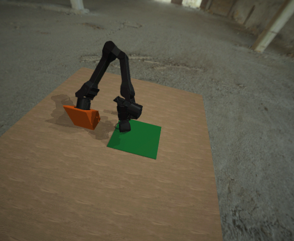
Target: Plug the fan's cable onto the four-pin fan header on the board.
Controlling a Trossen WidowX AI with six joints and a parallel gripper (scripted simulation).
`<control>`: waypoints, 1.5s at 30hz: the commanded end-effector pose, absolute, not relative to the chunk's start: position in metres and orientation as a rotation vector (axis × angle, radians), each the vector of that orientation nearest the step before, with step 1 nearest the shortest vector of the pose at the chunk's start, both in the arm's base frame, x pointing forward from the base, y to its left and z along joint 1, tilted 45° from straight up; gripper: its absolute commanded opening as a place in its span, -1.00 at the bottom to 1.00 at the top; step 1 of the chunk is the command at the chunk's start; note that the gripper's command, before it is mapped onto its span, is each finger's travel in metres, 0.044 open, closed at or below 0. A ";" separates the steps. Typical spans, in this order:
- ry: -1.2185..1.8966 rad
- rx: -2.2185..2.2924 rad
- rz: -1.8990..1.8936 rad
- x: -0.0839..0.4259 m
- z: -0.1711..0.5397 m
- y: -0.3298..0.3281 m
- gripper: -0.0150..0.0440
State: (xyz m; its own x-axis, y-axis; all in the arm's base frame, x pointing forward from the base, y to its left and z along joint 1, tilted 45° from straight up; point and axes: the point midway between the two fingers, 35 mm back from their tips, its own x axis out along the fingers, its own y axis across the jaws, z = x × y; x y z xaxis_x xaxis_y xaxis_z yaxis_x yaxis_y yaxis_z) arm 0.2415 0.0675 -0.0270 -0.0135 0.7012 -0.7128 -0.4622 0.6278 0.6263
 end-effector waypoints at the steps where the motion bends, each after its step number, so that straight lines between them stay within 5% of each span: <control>1: 1.280 0.240 0.934 0.242 -0.028 0.070 -0.49; 45: 1.282 0.242 0.932 0.243 -0.031 0.075 -0.49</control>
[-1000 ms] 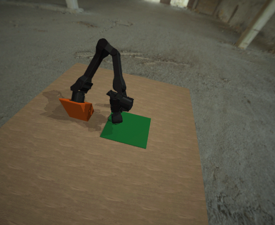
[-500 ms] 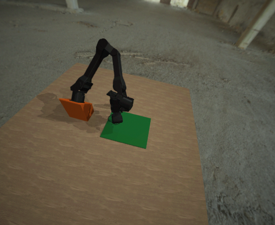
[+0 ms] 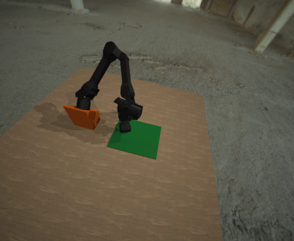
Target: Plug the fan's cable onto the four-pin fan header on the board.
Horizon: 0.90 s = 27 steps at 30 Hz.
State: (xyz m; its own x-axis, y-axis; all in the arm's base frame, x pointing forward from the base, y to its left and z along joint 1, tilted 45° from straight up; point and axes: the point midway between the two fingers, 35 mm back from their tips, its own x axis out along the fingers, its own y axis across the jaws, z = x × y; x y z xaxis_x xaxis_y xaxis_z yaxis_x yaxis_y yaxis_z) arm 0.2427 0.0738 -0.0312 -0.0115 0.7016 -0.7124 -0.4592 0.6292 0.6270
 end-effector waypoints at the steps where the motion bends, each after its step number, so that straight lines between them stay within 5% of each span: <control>1: 1.282 0.242 0.932 0.243 -0.032 0.075 -0.49; 27: 1.282 0.242 0.933 0.243 -0.041 0.084 -0.49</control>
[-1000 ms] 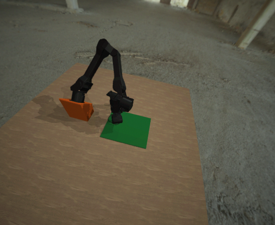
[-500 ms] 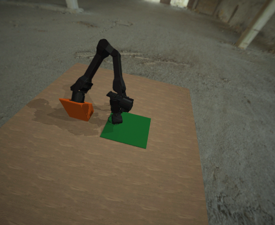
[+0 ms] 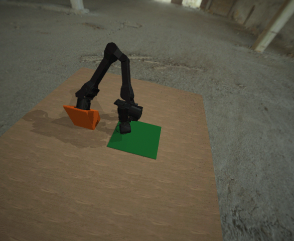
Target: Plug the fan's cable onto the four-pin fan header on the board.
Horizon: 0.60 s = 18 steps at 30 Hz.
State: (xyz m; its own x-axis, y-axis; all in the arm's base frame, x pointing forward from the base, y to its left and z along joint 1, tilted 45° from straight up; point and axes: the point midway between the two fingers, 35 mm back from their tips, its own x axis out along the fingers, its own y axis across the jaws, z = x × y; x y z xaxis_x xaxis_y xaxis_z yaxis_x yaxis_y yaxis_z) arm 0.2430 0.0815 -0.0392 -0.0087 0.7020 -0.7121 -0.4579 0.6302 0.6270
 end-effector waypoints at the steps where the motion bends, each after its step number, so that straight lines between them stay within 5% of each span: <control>1: 1.282 0.242 0.933 0.243 -0.041 0.085 -0.49; 8: 1.282 0.243 0.933 0.243 -0.044 0.088 -0.49; 18: 1.282 0.238 0.930 0.243 -0.043 0.085 0.39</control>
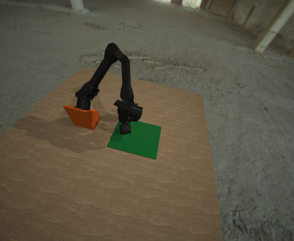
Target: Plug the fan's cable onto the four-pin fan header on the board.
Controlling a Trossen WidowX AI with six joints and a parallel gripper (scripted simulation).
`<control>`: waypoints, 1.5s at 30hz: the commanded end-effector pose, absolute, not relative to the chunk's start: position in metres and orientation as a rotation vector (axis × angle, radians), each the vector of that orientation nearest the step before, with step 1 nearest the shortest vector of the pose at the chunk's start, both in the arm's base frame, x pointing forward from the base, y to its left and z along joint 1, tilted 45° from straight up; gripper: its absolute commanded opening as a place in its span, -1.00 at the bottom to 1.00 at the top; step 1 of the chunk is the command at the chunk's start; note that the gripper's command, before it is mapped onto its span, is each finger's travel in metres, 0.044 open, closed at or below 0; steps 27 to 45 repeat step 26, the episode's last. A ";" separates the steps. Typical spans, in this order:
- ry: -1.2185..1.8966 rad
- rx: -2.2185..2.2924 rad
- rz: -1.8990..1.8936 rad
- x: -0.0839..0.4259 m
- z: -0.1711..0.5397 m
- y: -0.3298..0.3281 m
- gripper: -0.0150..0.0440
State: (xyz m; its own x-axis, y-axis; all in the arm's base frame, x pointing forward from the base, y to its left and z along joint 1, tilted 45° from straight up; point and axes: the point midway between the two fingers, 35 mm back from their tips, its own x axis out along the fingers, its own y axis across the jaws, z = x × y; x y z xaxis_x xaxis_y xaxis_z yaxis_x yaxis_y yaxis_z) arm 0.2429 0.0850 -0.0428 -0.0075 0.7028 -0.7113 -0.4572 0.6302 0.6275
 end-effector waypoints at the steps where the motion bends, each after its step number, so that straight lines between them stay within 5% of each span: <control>1: 1.282 0.238 0.930 0.243 -0.043 0.085 0.39; 16: 1.283 0.240 0.930 0.242 -0.005 0.044 0.39; 25: 1.289 0.240 0.928 0.136 -0.038 0.009 0.39; 45: 1.288 0.240 0.929 0.134 -0.038 0.009 0.39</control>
